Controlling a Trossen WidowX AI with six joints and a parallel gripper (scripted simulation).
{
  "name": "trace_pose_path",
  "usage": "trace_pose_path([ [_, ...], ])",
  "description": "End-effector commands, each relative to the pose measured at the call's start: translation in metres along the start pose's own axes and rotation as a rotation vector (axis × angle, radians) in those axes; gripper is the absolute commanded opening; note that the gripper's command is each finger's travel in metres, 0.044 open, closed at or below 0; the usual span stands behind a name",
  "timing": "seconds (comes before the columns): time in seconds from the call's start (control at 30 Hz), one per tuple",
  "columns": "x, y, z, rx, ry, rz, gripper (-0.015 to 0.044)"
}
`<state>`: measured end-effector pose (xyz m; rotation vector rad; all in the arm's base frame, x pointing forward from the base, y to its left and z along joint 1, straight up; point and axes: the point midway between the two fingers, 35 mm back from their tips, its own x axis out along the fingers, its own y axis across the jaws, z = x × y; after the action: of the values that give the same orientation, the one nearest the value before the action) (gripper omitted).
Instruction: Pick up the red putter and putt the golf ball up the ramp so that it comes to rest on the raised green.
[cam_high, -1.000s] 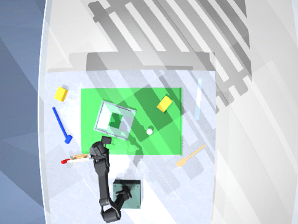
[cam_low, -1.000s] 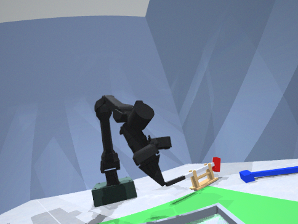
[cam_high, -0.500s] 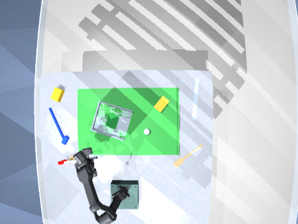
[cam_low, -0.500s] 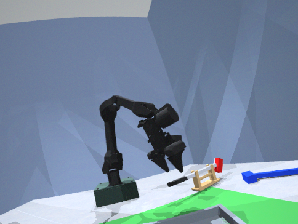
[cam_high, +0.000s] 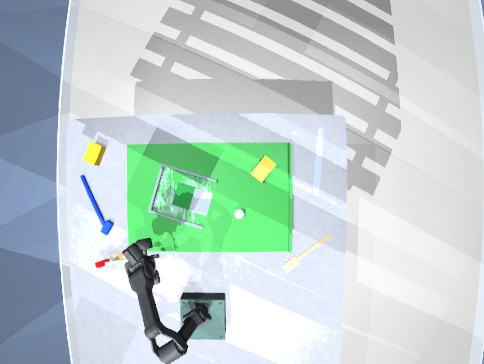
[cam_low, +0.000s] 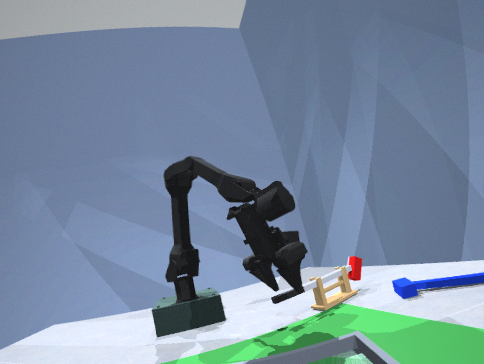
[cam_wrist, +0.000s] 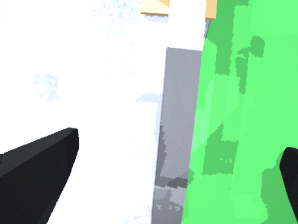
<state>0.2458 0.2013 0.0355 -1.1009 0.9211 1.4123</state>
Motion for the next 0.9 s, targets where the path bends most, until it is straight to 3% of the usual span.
trace_pose_path([
  [0.0,0.016,0.003,-0.005,-0.001,0.003,0.013,0.044],
  [0.8,0.039,0.003,-0.011,-0.001,0.003,0.014,0.044],
  [0.87,0.035,0.003,-0.011,0.002,0.005,0.01,0.0387],
])
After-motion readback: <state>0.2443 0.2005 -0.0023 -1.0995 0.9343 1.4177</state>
